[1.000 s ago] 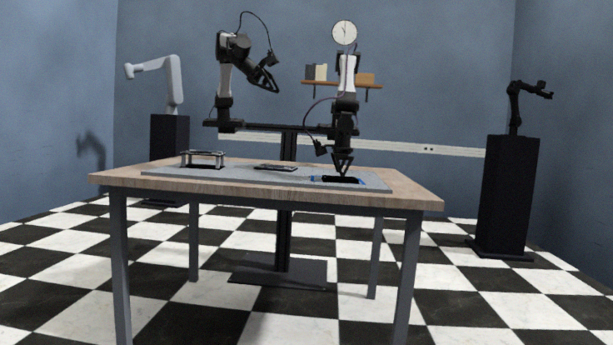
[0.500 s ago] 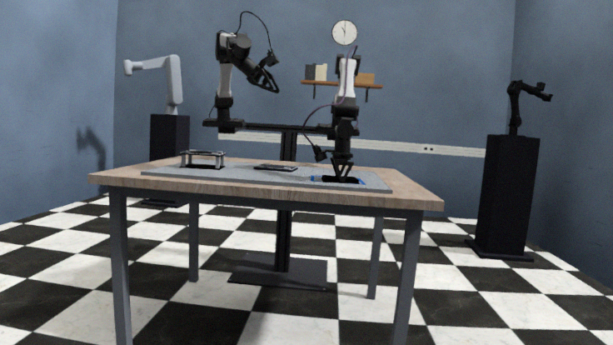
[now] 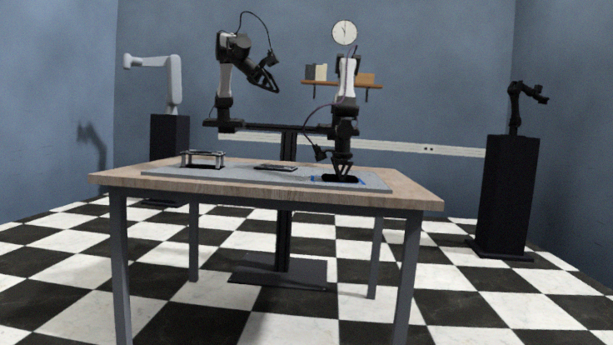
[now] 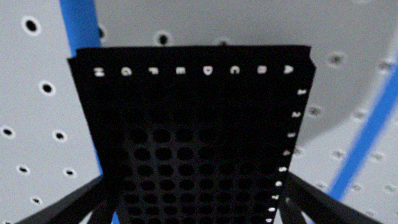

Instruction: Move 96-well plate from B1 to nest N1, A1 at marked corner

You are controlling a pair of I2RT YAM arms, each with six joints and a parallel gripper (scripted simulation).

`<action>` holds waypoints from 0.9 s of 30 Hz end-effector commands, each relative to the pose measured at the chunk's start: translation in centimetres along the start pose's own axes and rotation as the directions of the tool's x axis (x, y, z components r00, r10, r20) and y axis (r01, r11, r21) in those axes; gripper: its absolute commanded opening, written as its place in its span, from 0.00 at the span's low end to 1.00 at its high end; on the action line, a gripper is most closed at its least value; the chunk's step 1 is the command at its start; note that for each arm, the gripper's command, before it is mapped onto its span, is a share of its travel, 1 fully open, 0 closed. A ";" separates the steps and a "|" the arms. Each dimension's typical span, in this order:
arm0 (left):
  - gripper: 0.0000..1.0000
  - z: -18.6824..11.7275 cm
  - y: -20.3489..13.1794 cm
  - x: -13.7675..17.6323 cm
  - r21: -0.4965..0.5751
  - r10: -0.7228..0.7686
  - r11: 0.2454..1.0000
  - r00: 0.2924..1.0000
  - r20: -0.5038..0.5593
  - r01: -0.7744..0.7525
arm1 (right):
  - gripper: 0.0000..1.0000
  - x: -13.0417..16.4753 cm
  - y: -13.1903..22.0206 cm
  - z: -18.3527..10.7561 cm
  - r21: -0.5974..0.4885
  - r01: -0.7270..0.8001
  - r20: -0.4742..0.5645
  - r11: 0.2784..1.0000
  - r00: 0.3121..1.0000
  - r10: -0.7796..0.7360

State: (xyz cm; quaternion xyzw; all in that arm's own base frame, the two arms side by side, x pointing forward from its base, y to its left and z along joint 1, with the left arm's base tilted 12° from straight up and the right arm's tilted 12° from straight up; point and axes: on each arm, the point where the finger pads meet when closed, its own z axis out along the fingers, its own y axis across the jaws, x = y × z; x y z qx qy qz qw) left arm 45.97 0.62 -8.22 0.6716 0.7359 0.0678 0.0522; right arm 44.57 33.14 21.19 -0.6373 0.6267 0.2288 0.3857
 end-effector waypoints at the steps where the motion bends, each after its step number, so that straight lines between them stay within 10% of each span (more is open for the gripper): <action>1: 0.82 -5.0 0.9 -0.6 -0.052 0.000 0.999 1.000 0.006 0.000 | 1.00 -2.0 -0.3 -1.0 0.016 0.040 0.033 0.999 0.999 -0.040; 14: 0.82 -5.9 -2.7 -5.3 -0.100 -0.012 0.995 1.000 0.007 0.013 | 1.00 -1.5 0.8 -3.1 0.001 0.035 0.032 0.999 0.999 -0.035; 27: 0.82 -5.5 -12.0 -14.5 -0.095 0.038 0.995 0.999 0.011 -0.037 | 1.00 2.5 6.0 -13.0 0.033 0.011 0.025 0.999 1.000 -0.012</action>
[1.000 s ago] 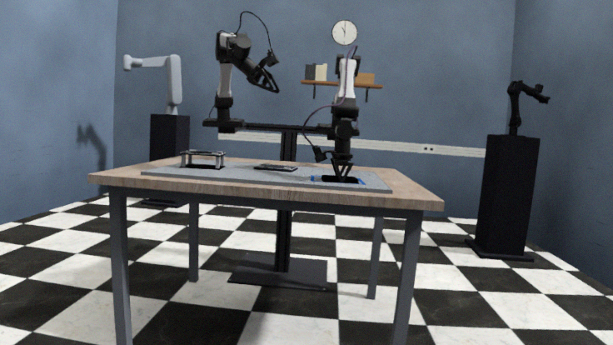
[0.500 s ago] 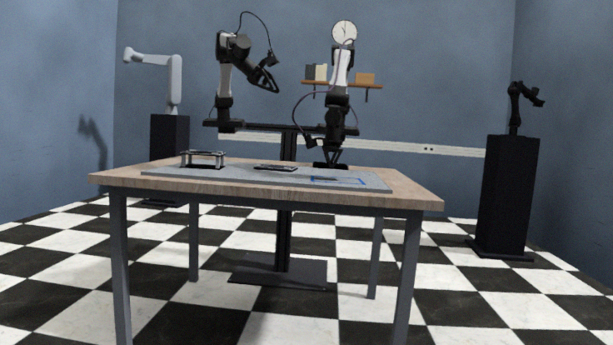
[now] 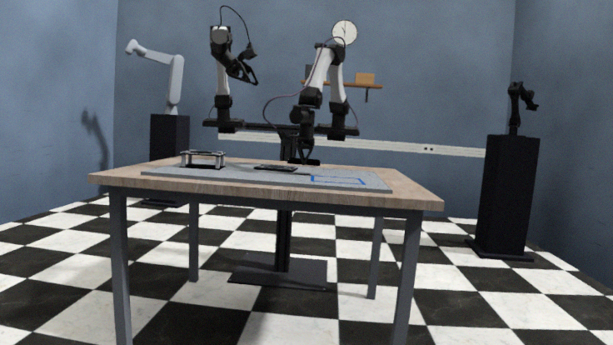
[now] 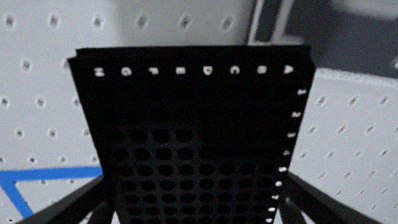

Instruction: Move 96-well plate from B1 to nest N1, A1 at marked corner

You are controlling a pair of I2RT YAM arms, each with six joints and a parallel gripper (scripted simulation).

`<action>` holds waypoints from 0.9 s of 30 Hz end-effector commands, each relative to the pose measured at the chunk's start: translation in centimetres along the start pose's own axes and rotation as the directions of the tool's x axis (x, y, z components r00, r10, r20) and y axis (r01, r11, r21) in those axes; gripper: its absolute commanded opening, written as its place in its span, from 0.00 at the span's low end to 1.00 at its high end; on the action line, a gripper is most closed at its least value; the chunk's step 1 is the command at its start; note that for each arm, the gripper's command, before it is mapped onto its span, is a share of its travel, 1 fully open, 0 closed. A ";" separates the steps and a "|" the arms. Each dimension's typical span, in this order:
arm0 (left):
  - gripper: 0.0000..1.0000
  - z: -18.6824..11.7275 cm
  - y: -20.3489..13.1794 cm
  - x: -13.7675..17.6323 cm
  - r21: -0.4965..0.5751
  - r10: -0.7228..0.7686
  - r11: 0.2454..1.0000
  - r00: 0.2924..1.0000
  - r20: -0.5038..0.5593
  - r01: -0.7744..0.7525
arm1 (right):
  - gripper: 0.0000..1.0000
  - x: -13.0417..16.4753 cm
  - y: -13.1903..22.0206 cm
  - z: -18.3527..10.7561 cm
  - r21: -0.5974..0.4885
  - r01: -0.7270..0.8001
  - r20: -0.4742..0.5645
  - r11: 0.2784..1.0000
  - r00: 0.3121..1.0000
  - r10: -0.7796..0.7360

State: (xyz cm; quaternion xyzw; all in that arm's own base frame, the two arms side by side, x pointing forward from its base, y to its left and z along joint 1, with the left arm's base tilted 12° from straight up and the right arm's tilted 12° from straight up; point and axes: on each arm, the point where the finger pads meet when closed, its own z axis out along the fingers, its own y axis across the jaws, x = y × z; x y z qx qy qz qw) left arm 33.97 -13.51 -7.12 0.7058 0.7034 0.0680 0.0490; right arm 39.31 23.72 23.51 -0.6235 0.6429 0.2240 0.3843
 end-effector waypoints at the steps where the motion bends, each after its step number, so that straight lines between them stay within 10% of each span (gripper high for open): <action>1: 0.82 -1.9 -0.1 -2.6 -0.093 -0.042 0.995 0.999 0.008 0.043 | 1.00 -0.1 3.1 -4.5 0.018 0.039 0.039 0.999 0.998 -0.040; 11: 0.82 -0.3 -8.0 -9.9 -0.027 0.092 0.995 0.995 -0.029 -0.093 | 1.00 6.9 14.0 -10.6 0.105 -0.035 0.040 0.994 0.999 0.031; 27: 0.82 -0.3 -9.6 -12.2 -0.033 0.141 0.989 0.990 -0.019 -0.142 | 1.00 13.4 22.3 -9.3 0.176 -0.119 0.051 0.977 0.992 0.112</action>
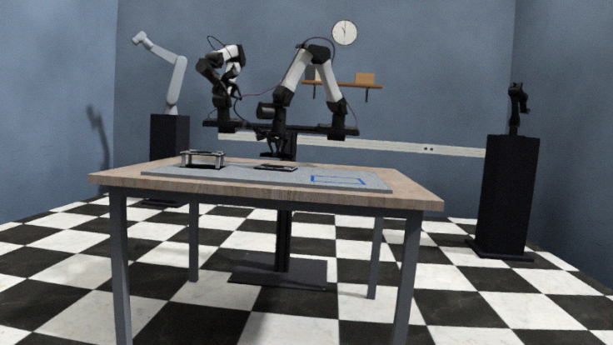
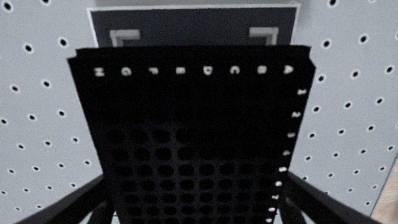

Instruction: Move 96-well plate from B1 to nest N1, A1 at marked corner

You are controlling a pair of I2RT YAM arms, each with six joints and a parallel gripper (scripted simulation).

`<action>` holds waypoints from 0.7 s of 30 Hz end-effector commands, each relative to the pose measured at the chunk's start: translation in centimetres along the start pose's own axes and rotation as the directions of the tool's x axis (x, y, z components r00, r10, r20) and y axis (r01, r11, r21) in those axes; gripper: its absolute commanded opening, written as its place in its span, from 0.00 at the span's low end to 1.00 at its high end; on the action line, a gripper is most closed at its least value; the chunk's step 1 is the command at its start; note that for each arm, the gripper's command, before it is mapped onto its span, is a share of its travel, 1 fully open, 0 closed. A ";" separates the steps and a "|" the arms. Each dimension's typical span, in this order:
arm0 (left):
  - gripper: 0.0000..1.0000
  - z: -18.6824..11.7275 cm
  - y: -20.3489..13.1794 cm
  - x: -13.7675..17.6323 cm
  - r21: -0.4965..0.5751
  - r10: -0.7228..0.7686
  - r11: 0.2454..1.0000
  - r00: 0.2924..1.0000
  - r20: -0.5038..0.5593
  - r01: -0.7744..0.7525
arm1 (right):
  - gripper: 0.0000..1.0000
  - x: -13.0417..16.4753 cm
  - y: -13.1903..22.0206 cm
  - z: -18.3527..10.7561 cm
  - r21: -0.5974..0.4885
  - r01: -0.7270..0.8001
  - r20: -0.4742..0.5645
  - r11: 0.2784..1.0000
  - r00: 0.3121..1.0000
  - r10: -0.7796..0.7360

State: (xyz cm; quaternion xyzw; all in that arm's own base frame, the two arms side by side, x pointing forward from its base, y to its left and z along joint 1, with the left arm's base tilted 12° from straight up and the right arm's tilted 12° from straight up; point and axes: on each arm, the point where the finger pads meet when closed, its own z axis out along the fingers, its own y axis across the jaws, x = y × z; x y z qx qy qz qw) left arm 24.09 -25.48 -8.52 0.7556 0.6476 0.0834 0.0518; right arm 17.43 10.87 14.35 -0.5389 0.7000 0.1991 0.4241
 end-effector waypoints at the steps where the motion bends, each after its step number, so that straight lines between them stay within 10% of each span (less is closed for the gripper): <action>1: 0.82 0.4 0.8 -0.5 -0.016 -0.010 1.000 1.000 0.006 0.010 | 1.00 0.1 0.9 -0.3 0.007 0.022 0.029 1.000 0.999 -0.022; 21: 0.82 1.9 0.6 -0.6 -0.008 0.000 1.000 1.000 0.008 0.001 | 1.00 0.1 0.8 -0.5 0.021 0.020 0.029 1.000 0.999 -0.020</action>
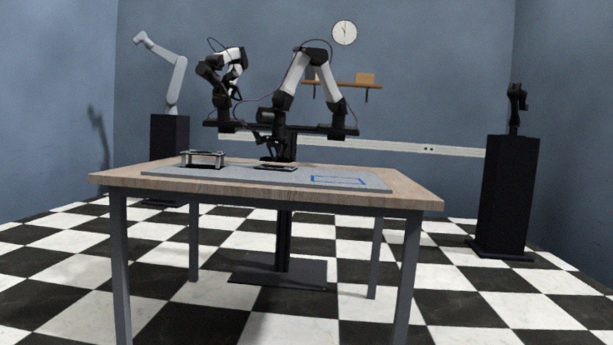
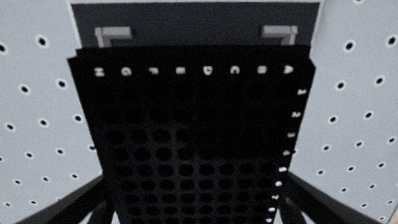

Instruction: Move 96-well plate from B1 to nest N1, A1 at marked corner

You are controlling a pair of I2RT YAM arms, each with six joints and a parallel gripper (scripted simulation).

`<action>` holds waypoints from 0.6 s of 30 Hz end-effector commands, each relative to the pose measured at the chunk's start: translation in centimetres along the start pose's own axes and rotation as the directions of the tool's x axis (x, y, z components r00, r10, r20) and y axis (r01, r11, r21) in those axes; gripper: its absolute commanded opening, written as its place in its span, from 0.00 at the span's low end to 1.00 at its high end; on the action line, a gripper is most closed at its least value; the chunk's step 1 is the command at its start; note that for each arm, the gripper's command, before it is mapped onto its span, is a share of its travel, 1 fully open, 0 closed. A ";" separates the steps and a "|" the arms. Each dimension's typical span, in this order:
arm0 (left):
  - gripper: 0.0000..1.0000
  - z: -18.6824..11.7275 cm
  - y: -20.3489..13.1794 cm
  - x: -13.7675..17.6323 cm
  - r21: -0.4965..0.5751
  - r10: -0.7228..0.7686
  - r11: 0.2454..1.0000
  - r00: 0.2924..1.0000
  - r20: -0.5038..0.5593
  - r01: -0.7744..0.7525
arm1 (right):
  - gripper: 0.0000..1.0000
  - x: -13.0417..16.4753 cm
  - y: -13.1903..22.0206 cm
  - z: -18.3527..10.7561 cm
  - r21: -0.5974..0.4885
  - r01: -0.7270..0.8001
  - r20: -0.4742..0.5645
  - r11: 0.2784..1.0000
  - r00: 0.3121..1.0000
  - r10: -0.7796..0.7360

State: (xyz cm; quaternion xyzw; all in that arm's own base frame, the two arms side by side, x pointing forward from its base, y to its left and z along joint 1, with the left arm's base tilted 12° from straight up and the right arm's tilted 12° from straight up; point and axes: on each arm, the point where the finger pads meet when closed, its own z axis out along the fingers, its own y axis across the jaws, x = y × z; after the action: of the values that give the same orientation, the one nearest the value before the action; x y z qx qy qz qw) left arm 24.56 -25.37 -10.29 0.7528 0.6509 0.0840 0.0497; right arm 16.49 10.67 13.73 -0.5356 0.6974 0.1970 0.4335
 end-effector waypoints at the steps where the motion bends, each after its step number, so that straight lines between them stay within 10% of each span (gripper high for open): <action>1: 0.82 0.1 0.5 -0.7 -0.011 0.008 1.000 1.000 0.013 -0.008 | 1.00 -0.6 -0.1 -0.3 0.006 0.016 0.015 1.000 1.000 -0.016; 18: 0.82 1.9 0.6 -0.7 -0.009 0.004 1.000 1.000 0.021 -0.004 | 1.00 -0.6 -0.1 -0.3 0.007 0.017 0.015 1.000 1.000 -0.018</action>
State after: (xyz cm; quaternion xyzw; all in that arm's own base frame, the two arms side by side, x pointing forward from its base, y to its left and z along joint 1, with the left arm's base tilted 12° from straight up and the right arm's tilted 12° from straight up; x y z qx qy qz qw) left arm 24.65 -25.20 -11.92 0.7543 0.6494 0.0838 0.0473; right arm 16.48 10.68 13.73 -0.5359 0.6971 0.1970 0.4337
